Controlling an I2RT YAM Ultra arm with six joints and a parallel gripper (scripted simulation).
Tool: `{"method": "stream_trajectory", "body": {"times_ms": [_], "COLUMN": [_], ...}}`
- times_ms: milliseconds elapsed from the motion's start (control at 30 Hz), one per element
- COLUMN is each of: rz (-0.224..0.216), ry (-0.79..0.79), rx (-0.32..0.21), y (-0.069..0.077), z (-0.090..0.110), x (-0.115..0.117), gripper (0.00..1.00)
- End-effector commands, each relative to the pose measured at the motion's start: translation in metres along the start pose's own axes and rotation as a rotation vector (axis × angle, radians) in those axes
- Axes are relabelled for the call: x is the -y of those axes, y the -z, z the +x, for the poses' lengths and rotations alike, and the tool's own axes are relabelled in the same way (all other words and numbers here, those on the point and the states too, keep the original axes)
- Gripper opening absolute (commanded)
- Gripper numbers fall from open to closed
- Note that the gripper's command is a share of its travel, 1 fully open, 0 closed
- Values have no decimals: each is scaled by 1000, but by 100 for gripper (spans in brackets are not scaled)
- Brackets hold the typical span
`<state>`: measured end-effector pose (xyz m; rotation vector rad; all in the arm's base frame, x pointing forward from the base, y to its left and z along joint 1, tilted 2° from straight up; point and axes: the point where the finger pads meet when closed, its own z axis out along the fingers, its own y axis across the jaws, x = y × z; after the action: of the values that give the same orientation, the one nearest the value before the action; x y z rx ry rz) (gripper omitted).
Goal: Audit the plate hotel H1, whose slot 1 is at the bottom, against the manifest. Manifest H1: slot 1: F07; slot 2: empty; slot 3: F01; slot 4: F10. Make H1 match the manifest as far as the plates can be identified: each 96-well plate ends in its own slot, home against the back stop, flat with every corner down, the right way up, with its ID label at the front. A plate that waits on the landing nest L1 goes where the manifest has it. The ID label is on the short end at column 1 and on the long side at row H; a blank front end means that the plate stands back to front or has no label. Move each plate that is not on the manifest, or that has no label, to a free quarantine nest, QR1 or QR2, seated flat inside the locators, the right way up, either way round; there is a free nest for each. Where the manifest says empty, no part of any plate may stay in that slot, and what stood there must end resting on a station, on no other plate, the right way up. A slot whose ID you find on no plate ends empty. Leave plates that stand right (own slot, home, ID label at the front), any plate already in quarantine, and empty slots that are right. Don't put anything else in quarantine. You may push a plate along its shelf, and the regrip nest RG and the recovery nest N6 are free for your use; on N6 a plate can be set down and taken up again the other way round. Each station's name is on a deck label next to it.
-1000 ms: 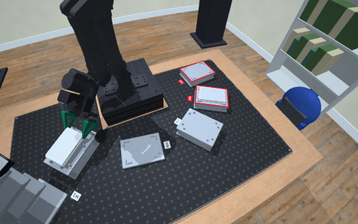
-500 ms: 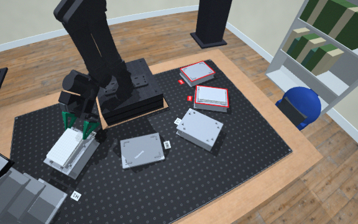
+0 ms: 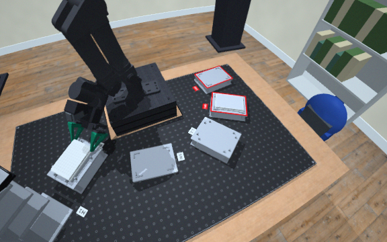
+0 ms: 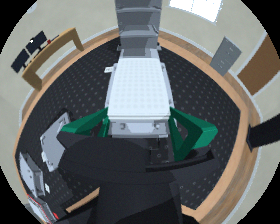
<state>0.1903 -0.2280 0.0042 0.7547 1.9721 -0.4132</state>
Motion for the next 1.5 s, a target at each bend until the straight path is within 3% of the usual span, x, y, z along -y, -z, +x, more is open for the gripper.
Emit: {"method": "stream_trajectory", "body": {"times_ms": [0, 1000, 1033, 1433, 1467], "rz": [6, 6, 6, 6, 6], "ry": [12, 12, 12, 12, 12], "rx": [41, 41, 41, 41, 41], "y": [0, -7, -8, -9, -9], "z": [-10, 2, 5, 6, 6], "x": [1, 1, 1, 1, 1], "gripper": [86, 86, 93, 93, 100]}}
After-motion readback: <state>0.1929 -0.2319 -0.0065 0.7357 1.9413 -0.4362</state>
